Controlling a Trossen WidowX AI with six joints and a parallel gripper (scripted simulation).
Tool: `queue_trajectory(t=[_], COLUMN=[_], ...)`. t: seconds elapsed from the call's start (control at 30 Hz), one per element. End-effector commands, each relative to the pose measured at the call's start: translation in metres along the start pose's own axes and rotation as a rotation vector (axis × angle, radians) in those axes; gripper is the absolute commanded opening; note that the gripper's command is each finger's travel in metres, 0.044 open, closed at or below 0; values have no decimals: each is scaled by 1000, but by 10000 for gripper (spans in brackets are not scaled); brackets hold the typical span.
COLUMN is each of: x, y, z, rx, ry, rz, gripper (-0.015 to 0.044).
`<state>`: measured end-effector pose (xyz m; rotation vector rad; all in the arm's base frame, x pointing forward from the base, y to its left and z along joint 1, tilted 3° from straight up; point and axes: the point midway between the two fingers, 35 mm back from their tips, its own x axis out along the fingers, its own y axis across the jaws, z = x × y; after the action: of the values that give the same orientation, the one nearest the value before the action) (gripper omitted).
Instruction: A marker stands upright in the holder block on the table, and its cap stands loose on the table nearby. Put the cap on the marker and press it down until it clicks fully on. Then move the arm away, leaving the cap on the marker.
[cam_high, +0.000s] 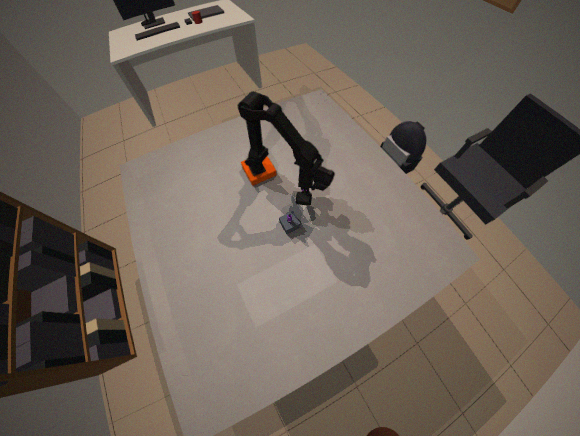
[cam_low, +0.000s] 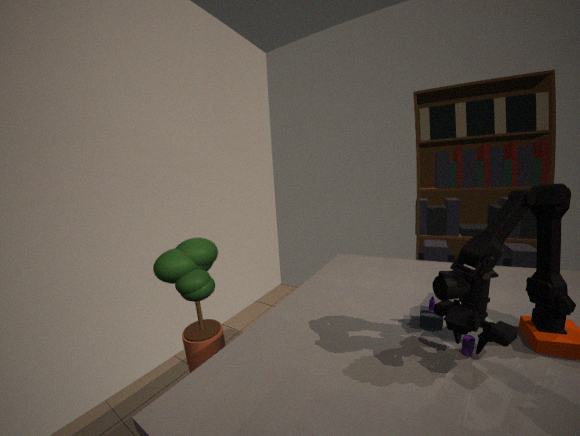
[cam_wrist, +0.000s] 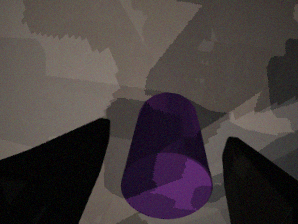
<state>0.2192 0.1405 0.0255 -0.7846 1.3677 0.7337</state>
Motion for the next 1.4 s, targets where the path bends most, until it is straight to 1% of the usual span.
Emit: queue_trajectory(t=[0.0,0.03,0.17,0.47,0.57,1.17,1.37], x=[5,5,5,5,1,-53,-58], y=[1,1,0,0,0,-1,-8], z=[0,0,0,0,0,0,-1], rx=[-3,-3,-3,-3,-3,-3,-3], ry=[-2,-2,-2,-2,-2,-2,-2], rz=[4,4,4,4,4,4,3], gripper=[243,243,138,78,0,0,0])
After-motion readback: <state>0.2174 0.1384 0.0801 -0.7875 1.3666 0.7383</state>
